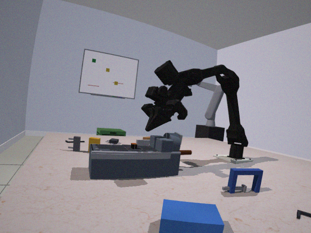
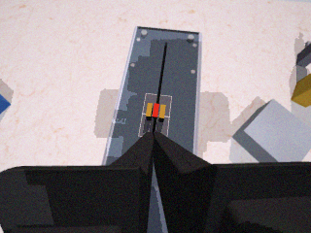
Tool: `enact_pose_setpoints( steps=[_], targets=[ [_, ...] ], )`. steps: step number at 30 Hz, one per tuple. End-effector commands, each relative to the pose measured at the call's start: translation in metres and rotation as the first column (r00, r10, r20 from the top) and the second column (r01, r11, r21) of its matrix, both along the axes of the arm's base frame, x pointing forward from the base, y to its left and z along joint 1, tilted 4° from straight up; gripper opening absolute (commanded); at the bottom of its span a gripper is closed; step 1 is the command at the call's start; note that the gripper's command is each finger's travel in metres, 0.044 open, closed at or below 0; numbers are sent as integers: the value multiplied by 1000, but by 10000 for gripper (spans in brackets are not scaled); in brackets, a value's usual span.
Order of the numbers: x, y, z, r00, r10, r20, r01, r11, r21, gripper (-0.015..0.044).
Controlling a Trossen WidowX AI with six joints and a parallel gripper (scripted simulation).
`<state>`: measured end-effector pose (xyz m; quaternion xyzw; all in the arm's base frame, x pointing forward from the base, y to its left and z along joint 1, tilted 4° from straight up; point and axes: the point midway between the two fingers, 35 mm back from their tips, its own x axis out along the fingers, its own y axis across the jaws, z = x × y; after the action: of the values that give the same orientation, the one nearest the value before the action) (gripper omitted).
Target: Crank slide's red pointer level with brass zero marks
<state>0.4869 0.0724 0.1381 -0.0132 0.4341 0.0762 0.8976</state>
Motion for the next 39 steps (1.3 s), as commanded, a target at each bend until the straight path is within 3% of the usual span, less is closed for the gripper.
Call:
enact_pose_setpoints(
  steps=[1, 9, 26, 27, 39],
  targets=[
    [0, 0, 0, 1000, 0, 0, 0, 1000, 0, 0],
    [0, 0, 0, 1000, 0, 0, 0, 1000, 0, 0],
    [0, 0, 0, 1000, 0, 0, 0, 1000, 0, 440],
    [0, 0, 0, 1000, 0, 0, 0, 1000, 0, 440],
    [0, 0, 0, 1000, 0, 0, 0, 1000, 0, 125]
  ],
)
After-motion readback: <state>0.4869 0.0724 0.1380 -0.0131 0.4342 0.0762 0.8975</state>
